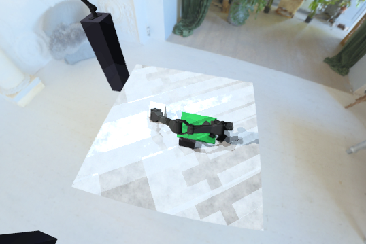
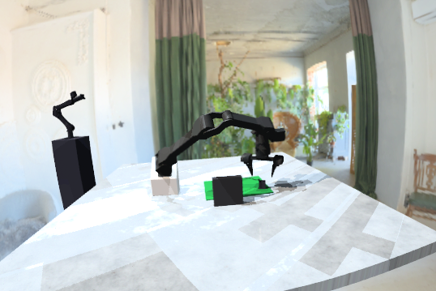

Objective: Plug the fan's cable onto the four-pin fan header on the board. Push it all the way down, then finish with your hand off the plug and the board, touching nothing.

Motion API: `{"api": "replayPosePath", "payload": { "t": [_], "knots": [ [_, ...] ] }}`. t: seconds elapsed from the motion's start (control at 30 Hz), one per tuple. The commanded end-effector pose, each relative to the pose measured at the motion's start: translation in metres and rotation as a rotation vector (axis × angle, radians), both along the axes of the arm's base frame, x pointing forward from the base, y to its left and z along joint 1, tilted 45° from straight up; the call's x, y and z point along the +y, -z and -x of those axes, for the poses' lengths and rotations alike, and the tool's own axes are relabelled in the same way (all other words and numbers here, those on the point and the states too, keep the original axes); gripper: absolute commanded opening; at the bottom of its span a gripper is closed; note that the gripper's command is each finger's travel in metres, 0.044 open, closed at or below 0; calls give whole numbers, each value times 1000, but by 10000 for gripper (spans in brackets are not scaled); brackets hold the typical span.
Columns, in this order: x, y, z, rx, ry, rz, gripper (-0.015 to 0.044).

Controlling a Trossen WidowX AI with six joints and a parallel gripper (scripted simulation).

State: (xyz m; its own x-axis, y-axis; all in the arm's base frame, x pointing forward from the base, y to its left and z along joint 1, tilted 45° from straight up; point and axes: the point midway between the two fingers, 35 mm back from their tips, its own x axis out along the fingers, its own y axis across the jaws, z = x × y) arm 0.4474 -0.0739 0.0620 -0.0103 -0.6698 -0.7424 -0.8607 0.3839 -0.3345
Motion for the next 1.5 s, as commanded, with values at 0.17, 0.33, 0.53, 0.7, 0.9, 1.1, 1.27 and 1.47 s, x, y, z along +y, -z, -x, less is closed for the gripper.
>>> {"api": "replayPosePath", "payload": {
  "t": [0.17,0.33,0.53,0.7,0.9,1.1,1.27,1.47],
  "knots": [
    [8,16,-10,-596,628,41,440],
    [12,23,-15,-907,940,51,440],
    [12,24,-15,-949,982,52,440],
    [12,24,-15,-949,982,52,440],
    [6,30,-16,-949,982,52,440],
    [-1,37,-16,-950,982,52,440],
    [-7,42,-16,-950,982,53,440],
    [-14,49,-16,-950,982,53,440]
  ]
}}
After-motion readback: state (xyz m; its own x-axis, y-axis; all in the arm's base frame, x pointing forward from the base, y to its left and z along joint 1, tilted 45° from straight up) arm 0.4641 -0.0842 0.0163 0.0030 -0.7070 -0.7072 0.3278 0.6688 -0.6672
